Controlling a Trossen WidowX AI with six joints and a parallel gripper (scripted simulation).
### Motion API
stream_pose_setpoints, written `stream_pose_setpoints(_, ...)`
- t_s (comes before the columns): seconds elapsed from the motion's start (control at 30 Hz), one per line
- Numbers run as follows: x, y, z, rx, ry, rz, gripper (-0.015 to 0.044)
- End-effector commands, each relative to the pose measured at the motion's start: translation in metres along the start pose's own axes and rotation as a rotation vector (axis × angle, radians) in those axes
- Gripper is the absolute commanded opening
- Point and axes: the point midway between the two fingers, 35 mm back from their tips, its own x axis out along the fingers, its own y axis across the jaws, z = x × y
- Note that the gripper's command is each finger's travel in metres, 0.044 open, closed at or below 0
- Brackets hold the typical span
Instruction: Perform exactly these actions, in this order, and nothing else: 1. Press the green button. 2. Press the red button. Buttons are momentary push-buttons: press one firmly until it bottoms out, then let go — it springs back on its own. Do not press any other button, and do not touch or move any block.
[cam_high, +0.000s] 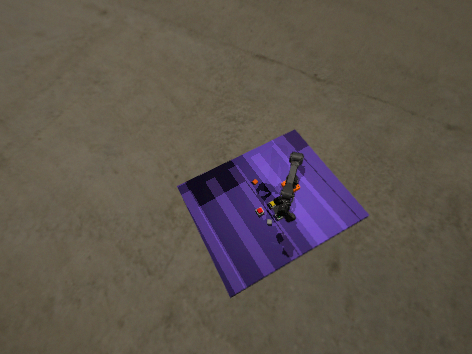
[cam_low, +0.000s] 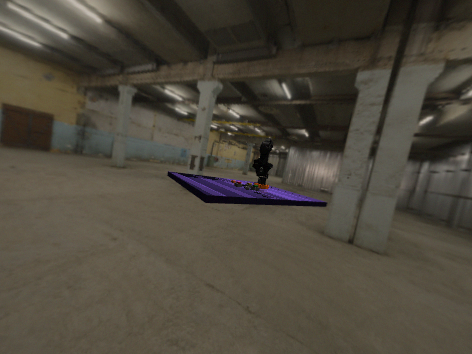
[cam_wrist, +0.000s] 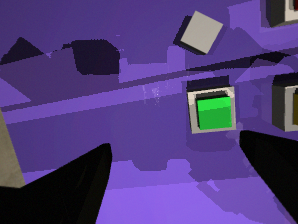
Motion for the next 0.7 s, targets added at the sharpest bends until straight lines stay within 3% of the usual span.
stream_pose_setpoints(0.0, -0.013, -0.035, 0.001, -0.056, 0.074, -0.141, 0.04)
stream_pose_setpoints(0.2, -0.013, -0.035, 0.001, -0.056, 0.074, -0.141, 0.04)
stream_pose_setpoints(0.43, 0.046, -0.043, -0.003, -0.056, 0.074, -0.141, 0.0216)
stream_pose_setpoints(0.67, 0.048, -0.044, -0.004, -0.056, 0.074, -0.141, 0.0032)
